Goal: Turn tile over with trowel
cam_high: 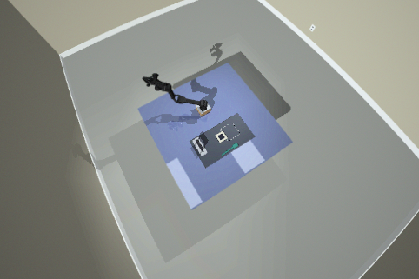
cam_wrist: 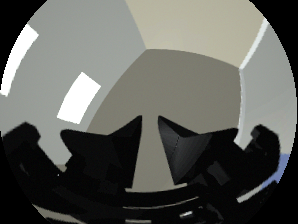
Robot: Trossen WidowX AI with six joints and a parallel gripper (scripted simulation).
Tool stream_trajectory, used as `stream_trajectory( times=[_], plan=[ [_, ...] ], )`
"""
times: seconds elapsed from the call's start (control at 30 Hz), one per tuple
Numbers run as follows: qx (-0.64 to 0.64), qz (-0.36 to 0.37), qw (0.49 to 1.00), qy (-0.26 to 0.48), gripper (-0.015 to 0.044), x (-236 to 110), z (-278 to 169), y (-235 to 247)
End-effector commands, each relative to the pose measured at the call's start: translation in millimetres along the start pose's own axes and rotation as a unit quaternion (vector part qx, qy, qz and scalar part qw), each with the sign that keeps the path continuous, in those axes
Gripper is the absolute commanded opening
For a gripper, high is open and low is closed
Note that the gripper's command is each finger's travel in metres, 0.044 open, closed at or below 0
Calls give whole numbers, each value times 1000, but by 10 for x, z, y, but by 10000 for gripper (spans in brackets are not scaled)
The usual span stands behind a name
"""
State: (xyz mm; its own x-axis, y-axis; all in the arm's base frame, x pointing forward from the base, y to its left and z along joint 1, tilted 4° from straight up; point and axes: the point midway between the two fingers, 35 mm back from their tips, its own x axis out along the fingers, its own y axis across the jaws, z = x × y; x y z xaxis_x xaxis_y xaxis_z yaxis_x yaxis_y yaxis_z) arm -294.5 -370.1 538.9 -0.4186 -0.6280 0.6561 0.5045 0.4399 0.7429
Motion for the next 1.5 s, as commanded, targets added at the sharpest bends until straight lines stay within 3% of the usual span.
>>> stream_trajectory(
  times=[0.0,0.1,0.57,0.7,1.4,1.47],
  plan=[
    [0,0,1000,0,74,0,0,0],
    [0,0,1000,0,0,0,0,0],
    [0,0,1000,0,0,0,0,0],
    [0,0,1000,0,100,0,0,0],
    [0,0,1000,0,100,0,0,1],
    [0,0,1000,0,48,0,0,1]
  ],
)
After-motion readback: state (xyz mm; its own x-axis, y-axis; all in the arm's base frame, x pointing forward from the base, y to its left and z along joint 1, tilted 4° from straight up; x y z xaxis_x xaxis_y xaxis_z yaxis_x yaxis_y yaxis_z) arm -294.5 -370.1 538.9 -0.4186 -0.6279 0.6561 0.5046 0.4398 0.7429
